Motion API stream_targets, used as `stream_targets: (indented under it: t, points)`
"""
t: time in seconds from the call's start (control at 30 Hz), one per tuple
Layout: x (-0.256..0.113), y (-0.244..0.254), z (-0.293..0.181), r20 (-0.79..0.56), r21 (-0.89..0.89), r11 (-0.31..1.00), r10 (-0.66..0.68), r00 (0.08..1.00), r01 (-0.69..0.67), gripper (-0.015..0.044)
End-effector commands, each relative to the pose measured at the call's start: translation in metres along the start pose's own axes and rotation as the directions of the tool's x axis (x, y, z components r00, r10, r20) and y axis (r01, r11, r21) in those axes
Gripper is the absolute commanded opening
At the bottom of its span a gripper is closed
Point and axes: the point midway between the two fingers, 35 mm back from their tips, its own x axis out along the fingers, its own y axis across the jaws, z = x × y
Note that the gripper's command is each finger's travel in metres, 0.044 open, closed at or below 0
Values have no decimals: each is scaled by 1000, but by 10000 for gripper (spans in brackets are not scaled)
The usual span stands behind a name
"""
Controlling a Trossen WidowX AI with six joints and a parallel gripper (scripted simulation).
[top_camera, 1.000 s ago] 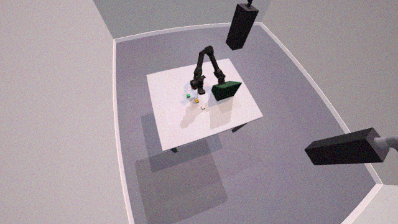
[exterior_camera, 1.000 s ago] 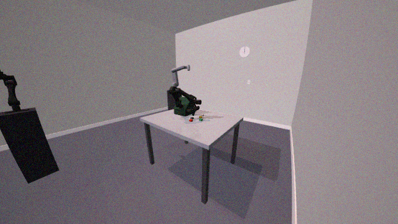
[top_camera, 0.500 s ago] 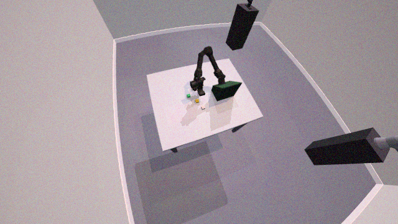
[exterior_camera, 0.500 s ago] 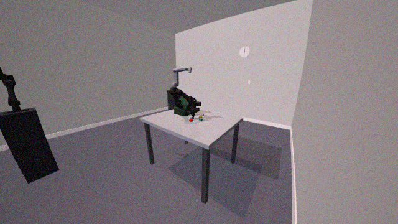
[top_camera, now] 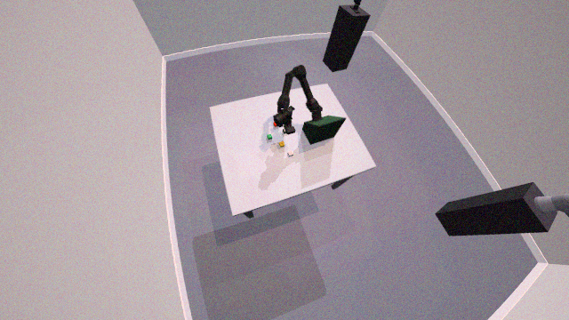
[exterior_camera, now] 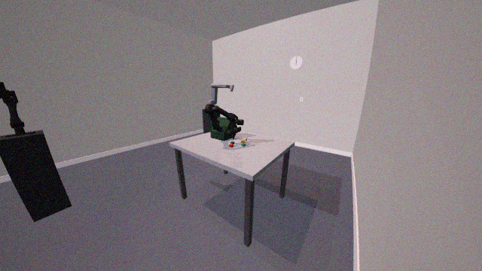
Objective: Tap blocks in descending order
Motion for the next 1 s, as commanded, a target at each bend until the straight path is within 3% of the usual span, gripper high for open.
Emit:
stream_targets:
  t: [0.0,0.07,0.3,0.63,0.83,0.97]
  points:
    - [-48,2,6,22,11,1000,14,1000,-14,20]
    - [-70,0,3,21,12,1000,10,1000,-11,20]
    - [-73,0,5,21,12,1000,10,1000,-10,20]
    - [-77,4,110,25,17,1000,10,1000,-11,20]
    - [-76,4,118,26,17,1000,10,1000,-10,20]
    - [-35,5,121,27,17,1000,11,1000,-12,20]
